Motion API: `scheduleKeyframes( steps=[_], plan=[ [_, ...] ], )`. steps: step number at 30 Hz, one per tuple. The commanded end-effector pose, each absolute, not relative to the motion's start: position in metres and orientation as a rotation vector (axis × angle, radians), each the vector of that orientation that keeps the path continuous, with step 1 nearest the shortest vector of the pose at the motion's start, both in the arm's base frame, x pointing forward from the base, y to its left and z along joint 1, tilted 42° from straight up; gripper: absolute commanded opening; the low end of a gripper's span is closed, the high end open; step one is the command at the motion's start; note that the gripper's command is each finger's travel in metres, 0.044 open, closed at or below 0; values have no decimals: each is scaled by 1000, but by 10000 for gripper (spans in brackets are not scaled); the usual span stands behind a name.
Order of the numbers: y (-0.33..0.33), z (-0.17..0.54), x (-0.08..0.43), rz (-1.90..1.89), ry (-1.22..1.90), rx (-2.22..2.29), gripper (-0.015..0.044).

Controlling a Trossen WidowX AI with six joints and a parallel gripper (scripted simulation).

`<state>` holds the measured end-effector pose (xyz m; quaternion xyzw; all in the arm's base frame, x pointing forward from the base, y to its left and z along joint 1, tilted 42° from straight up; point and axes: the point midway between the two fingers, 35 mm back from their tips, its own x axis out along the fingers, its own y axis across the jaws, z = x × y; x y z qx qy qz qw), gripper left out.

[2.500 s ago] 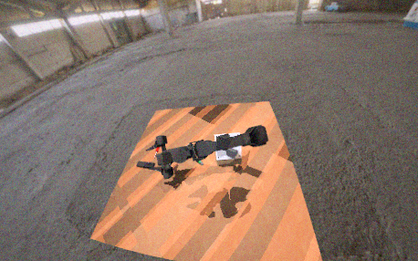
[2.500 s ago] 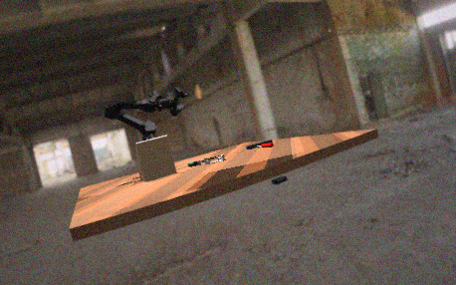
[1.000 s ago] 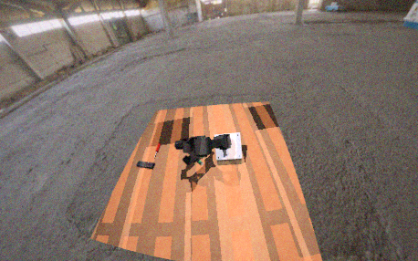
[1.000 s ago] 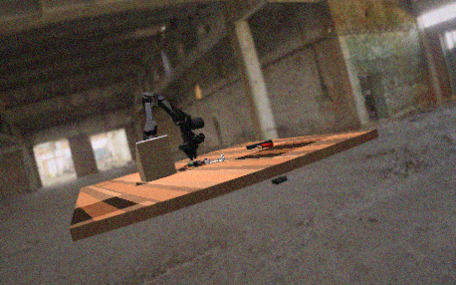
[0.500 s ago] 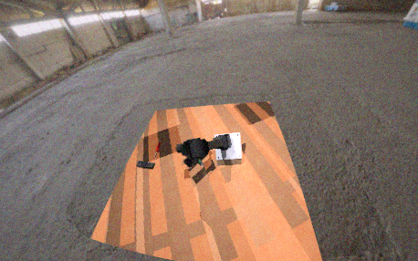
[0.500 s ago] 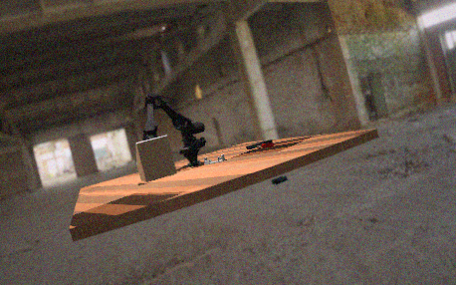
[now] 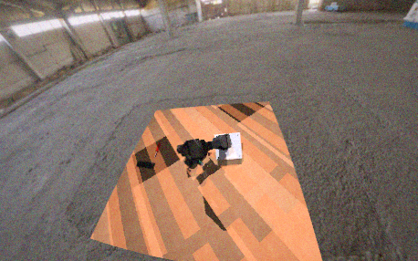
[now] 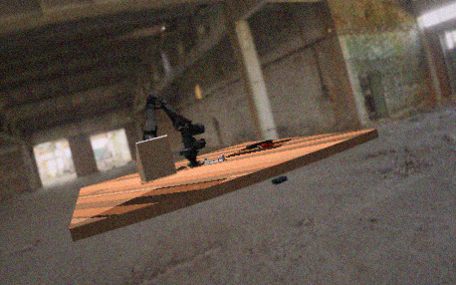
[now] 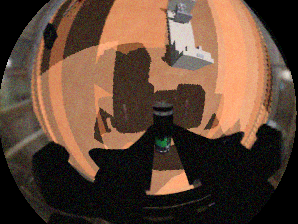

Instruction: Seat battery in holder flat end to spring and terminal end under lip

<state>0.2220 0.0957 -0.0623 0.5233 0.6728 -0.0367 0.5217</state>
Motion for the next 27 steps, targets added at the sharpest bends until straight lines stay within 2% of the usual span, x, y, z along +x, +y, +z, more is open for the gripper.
scheduleKeyframes(
  steps=[1,15,27],
  plan=[
    [96,-63,222,-90,1615,1257,81],
    [62,-26,218,-85,1612,1250,81],
    [47,-32,232,288,1513,864,81]
  ],
)
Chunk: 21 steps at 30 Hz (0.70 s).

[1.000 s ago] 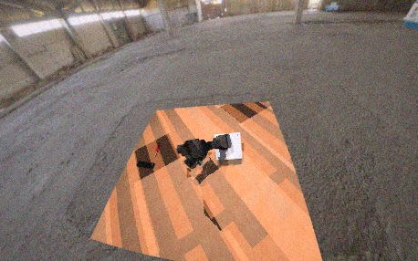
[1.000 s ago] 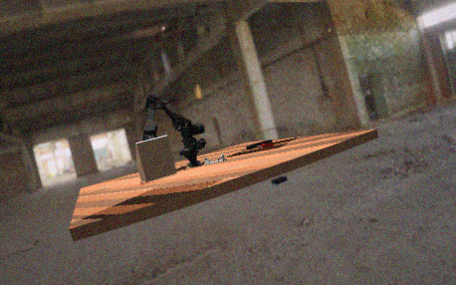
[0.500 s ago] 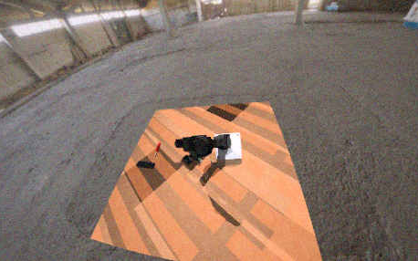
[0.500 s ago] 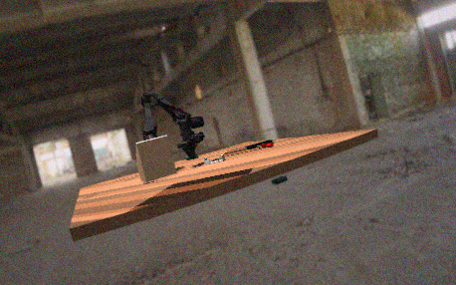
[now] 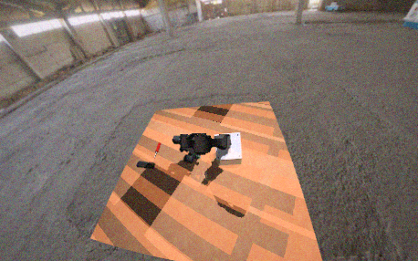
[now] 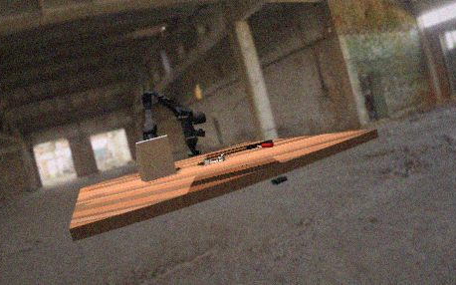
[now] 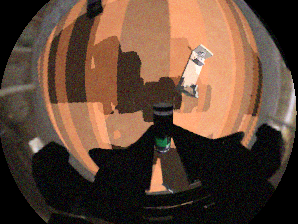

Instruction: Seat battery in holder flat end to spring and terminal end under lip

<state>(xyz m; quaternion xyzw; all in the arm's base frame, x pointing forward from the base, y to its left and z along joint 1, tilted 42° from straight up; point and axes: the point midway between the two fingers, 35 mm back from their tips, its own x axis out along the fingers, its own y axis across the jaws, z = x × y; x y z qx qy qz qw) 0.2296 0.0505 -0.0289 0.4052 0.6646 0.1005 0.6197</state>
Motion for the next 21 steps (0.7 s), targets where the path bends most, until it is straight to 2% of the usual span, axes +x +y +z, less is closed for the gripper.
scheduleKeyframes(
  steps=[1,21],
  plan=[
    [45,-32,233,319,1501,829,81],
    [14,-46,252,882,1188,134,81]
  ],
)
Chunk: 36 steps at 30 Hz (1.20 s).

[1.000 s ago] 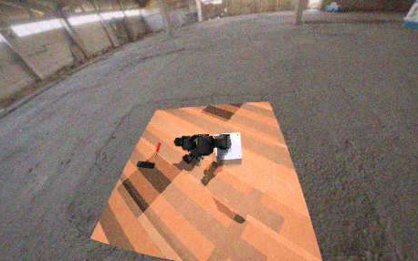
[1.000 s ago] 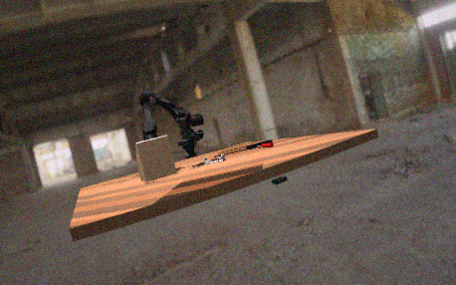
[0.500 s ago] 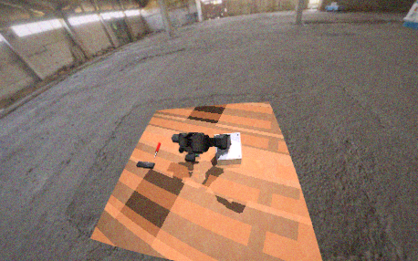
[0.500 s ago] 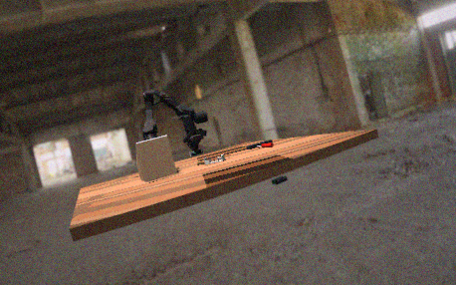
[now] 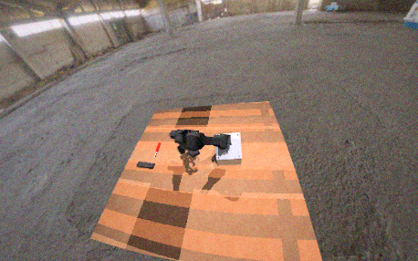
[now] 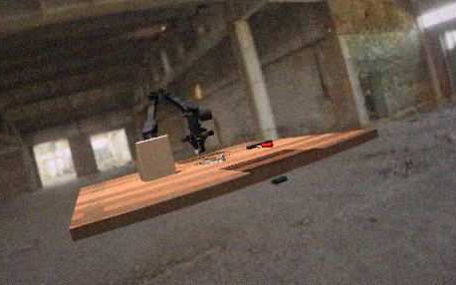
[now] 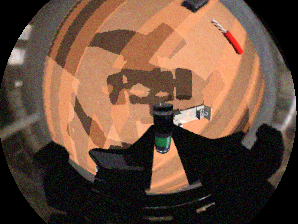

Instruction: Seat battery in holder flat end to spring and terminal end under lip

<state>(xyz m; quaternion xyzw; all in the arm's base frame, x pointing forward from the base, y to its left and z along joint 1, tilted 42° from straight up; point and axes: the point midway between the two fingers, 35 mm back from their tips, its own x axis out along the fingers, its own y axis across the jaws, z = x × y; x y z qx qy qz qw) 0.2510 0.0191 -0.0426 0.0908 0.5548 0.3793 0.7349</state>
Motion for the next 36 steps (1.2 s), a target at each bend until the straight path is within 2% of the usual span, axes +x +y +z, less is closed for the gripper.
scheduleKeyframes(
  steps=[1,36],
  plan=[
    [13,-47,253,906,1168,100,81],
    [-45,-79,274,1565,224,-1119,81]
  ],
)
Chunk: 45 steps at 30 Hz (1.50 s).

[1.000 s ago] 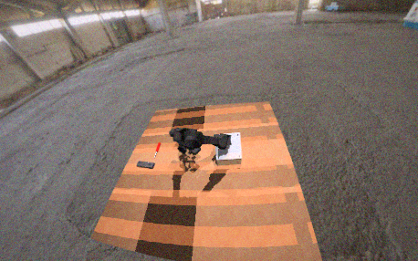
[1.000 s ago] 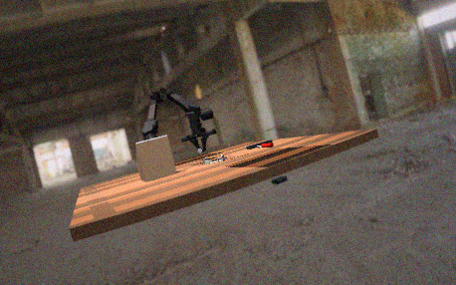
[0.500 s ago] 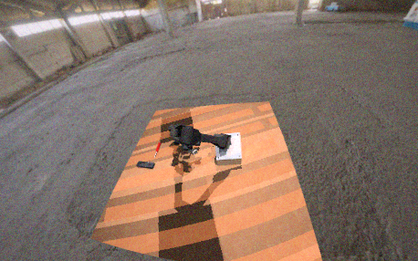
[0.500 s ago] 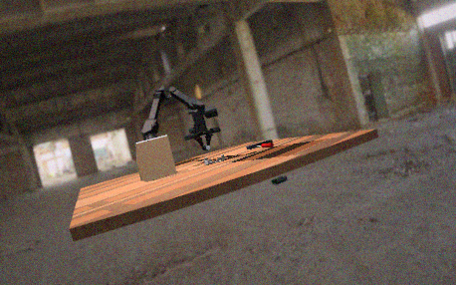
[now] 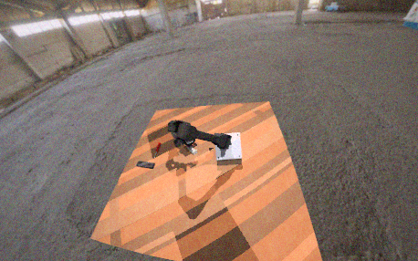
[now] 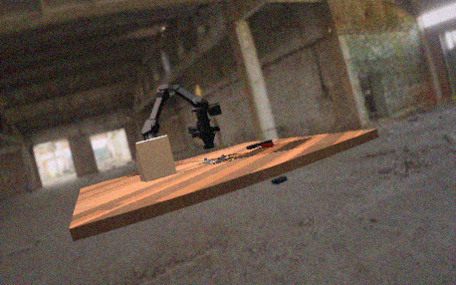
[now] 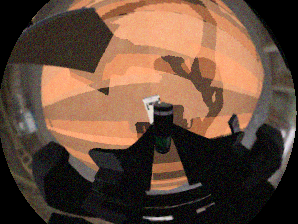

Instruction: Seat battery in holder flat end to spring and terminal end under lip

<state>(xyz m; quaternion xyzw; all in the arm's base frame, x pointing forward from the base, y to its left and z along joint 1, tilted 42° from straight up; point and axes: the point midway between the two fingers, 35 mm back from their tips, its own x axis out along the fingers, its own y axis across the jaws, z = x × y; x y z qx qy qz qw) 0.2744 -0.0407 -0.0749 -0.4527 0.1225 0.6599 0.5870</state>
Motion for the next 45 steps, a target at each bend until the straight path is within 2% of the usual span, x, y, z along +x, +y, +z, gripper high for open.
scheduleKeyframes(
  steps=[1,8,25,45],
  plan=[
    [-47,-80,274,1576,189,-1152,81],
    [-48,-82,275,1595,127,-1195,81],
    [-18,-106,274,1727,-20,-980,81],
    [-16,-113,277,1779,-62,-878,81]
  ],
)
